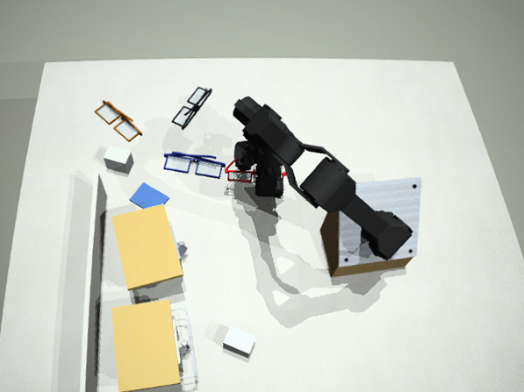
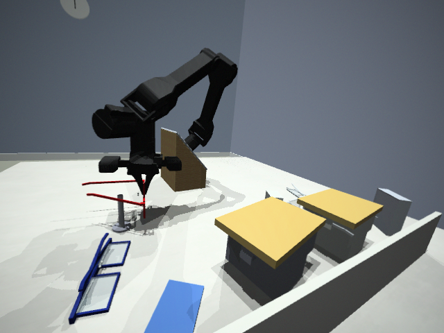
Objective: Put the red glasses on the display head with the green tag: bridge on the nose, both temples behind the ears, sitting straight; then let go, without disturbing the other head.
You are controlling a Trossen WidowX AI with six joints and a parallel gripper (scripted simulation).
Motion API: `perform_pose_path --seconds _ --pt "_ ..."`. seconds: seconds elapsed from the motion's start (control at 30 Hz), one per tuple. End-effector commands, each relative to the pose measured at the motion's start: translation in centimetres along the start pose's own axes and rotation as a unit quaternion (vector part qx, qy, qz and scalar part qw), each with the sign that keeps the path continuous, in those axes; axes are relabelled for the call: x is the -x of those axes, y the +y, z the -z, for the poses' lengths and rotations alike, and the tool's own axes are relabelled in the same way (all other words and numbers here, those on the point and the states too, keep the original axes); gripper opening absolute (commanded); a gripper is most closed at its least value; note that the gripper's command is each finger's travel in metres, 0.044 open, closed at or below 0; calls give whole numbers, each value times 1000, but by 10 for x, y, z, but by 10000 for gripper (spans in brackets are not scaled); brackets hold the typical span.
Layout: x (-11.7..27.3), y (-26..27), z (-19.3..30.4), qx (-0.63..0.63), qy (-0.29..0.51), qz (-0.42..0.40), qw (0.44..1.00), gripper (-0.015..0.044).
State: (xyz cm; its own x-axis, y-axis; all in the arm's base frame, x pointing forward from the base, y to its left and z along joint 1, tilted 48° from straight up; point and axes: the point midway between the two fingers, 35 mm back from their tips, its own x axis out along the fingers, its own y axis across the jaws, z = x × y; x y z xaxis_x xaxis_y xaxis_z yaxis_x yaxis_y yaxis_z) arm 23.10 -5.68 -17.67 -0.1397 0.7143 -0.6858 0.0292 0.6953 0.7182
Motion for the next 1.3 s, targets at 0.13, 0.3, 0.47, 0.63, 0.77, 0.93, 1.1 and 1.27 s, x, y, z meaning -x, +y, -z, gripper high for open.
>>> perform_pose_path --seconds 0.13,0.3,0.47,0.63,0.77,0.93,1.1,1.27 --pt "-2 3 3 -2 -6 -1 1000 0" --pt "-2 5 6 -2 -5 -1 1000 0" --pt "-2 7 8 -2 -5 -1 1000 0" --pt "-2 8 10 -2 -5 -1 1000 0" --pt "-2 9 12 -2 -5 -1 1000 0" --pt "-2 10 14 -2 -5 -1 1000 0" --pt "-2 12 16 -2 -5 -1 1000 0" --pt "-2 13 18 -2 -5 -1 1000 0"
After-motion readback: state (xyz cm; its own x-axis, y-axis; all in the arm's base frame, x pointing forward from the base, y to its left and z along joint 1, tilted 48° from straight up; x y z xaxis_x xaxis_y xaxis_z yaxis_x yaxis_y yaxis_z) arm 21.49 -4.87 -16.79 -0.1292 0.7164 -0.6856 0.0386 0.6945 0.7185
